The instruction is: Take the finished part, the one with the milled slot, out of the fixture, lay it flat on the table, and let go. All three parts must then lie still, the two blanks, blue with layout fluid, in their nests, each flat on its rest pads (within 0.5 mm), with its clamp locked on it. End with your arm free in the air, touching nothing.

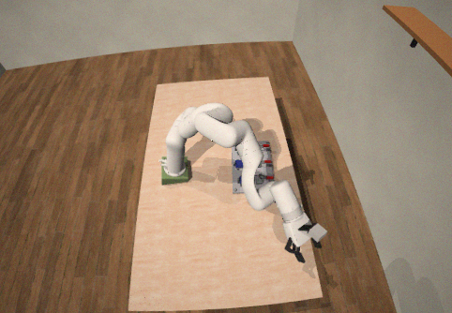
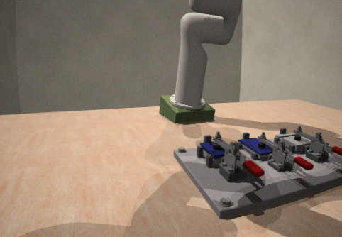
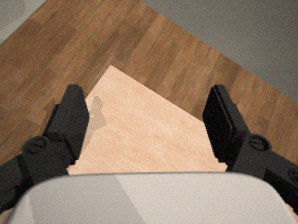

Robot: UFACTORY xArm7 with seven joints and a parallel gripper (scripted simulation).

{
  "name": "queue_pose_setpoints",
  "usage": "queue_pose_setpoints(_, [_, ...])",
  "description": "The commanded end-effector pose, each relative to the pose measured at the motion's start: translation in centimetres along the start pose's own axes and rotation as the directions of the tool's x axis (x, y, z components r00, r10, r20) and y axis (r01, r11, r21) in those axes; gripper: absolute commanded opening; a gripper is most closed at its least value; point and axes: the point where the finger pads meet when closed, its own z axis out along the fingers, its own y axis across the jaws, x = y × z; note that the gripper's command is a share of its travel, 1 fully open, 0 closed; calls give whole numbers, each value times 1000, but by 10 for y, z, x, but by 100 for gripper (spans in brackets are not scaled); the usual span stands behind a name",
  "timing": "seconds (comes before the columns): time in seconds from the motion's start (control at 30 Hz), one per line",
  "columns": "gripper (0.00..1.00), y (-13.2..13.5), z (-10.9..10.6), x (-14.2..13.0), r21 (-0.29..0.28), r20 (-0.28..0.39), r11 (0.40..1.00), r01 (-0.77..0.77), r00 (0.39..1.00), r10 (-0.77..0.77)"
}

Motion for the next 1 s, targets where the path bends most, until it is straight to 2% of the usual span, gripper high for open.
queue_pose_setpoints(0.0, [100,2,-2,5,-5,-7,1000,-3,1000,3])
queue_pose_setpoints(0.13, [100,2,-2,5,-5,-7,1000,-3,1000,3])
queue_pose_setpoints(0.2, [100,-7,-36,2,-17,95,994,-106,990,107])
queue_pose_setpoints(0.77, [100,-7,-36,2,-17,95,994,-106,990,107])
queue_pose_setpoints(0.83, [100,-13,-71,-10,-42,203,978,-205,957,209])
queue_pose_setpoints(0.97, [100,-13,-71,-10,-42,203,978,-205,957,209])
